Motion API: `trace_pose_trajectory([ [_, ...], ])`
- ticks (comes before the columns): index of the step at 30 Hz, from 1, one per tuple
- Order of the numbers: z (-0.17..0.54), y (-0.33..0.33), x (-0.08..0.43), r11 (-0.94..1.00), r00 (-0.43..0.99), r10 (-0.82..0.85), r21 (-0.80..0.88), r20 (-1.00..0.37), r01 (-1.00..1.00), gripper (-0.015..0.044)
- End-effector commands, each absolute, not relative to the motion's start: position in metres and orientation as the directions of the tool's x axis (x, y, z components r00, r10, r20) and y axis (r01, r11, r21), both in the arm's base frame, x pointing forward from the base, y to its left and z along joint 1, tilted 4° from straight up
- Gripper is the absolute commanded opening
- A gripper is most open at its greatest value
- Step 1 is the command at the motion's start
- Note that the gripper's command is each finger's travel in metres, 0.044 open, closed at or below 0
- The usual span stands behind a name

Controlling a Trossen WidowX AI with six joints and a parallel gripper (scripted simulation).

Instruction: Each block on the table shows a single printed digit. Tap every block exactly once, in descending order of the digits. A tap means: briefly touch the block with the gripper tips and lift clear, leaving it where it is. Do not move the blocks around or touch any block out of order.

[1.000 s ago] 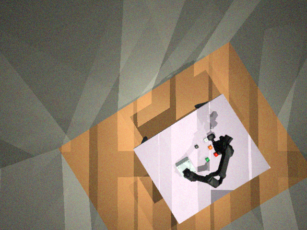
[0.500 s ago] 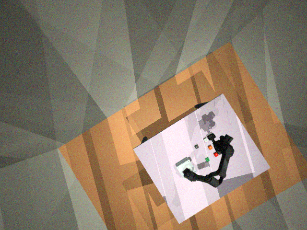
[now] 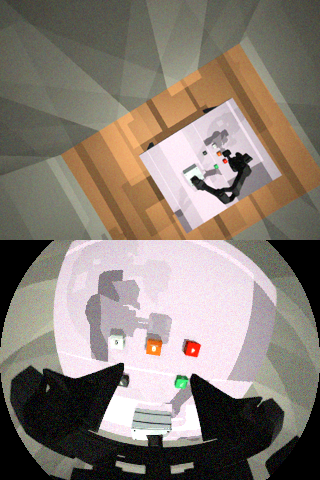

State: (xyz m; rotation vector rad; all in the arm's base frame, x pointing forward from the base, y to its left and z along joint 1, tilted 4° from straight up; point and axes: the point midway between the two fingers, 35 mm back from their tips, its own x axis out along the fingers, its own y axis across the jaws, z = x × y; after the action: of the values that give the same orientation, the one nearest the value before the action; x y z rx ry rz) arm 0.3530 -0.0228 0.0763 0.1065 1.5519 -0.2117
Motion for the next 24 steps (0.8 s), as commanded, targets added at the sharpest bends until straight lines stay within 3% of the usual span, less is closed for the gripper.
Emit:
trace_pose_trajectory([
  [1, 0.076, -0.023, 0.351, 0.980, 0.005, -0.066, -0.064, -0.998, 0.189, 0.0400],
  [16, 0.076, -0.025, 0.351, 0.980, 0.005, -0.067, -0.065, -0.998, 0.189, 0.0400],
  [24, 0.081, -0.100, 0.338, 0.979, 0.004, -0.075, -0.073, -0.997, 0.189, 0.0400],
])
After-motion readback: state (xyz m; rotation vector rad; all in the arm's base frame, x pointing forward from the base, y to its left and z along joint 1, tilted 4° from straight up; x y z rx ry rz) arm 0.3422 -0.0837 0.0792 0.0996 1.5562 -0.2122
